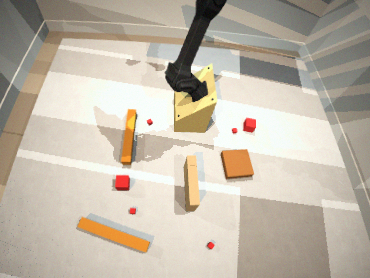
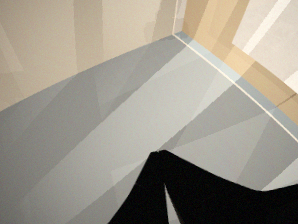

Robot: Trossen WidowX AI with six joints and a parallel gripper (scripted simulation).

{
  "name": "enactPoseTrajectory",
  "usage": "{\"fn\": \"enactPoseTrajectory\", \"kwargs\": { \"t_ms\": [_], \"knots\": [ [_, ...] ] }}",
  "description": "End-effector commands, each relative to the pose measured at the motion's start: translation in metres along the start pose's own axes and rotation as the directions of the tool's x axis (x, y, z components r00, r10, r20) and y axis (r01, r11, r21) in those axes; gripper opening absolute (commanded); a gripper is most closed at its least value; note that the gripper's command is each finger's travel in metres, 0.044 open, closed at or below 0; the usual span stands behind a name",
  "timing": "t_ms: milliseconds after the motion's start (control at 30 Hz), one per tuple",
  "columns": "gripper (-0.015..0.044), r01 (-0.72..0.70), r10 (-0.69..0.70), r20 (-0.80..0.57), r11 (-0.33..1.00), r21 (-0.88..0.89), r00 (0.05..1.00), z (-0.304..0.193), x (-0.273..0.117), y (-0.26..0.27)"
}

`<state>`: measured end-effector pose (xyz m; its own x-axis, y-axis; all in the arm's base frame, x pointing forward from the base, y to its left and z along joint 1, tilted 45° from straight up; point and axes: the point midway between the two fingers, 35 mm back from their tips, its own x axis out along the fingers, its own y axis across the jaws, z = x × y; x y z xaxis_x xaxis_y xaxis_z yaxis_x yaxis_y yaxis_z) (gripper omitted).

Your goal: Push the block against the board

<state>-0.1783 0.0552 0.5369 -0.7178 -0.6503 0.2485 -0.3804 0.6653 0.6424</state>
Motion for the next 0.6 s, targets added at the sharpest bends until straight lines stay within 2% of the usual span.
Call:
{"fn": "enactPoseTrajectory", "kwargs": {
  "t_ms": [0, 367, 567],
  "knots": [
    [0.0, 0.044, -0.047, -0.034, 0.995, -0.089, 0.998, -0.014, 0.008, -0.02],
    [0.0, 0.12, -0.153, -0.144, 0.969, -0.215, 0.978, -0.051, 0.023, -0.06],
    [0.0, 0.192, -0.254, -0.188, 0.936, -0.297, 0.949, -0.082, 0.032, -0.101]
  ]
}}
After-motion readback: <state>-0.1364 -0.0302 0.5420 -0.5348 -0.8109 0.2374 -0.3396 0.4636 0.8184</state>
